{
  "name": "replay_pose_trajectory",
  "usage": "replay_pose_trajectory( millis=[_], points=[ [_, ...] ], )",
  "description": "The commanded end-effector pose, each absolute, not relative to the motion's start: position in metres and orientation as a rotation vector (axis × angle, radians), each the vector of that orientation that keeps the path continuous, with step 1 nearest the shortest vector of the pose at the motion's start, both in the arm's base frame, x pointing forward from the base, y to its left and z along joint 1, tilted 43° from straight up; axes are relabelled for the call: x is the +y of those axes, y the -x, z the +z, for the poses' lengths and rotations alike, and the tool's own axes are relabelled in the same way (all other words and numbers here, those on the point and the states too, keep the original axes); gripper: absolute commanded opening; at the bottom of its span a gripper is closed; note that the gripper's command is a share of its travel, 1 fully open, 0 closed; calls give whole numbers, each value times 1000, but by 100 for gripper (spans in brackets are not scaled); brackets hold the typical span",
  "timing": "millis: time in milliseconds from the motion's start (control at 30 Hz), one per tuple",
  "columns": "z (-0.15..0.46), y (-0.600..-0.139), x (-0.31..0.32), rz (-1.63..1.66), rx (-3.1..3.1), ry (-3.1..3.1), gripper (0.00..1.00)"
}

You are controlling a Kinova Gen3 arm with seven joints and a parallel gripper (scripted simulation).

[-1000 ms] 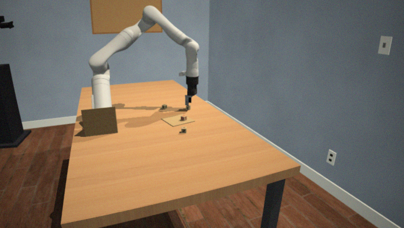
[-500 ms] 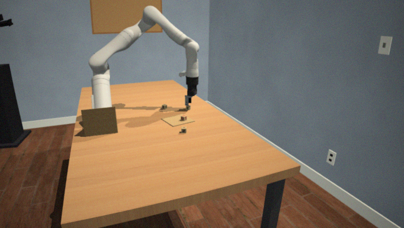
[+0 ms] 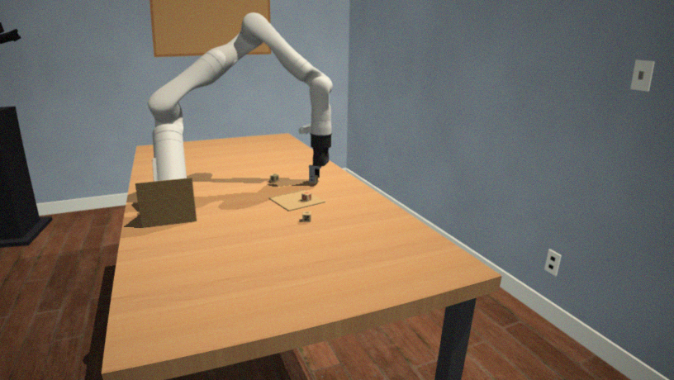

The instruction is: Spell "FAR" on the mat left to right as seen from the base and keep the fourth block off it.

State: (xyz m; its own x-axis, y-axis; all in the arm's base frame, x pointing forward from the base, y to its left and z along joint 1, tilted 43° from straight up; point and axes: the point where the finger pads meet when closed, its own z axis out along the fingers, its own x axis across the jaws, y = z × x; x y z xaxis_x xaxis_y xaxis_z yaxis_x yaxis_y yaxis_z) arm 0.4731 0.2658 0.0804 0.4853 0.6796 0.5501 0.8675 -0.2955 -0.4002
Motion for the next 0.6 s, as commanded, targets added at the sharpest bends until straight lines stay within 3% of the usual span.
replay_pose_trajectory(
  millis=[0, 567],
  points=[
    [78, -472, 272, -369, -1274, 2060, 100],
    [76, -472, 274, -369, -1274, 2060, 100]
  ],
)
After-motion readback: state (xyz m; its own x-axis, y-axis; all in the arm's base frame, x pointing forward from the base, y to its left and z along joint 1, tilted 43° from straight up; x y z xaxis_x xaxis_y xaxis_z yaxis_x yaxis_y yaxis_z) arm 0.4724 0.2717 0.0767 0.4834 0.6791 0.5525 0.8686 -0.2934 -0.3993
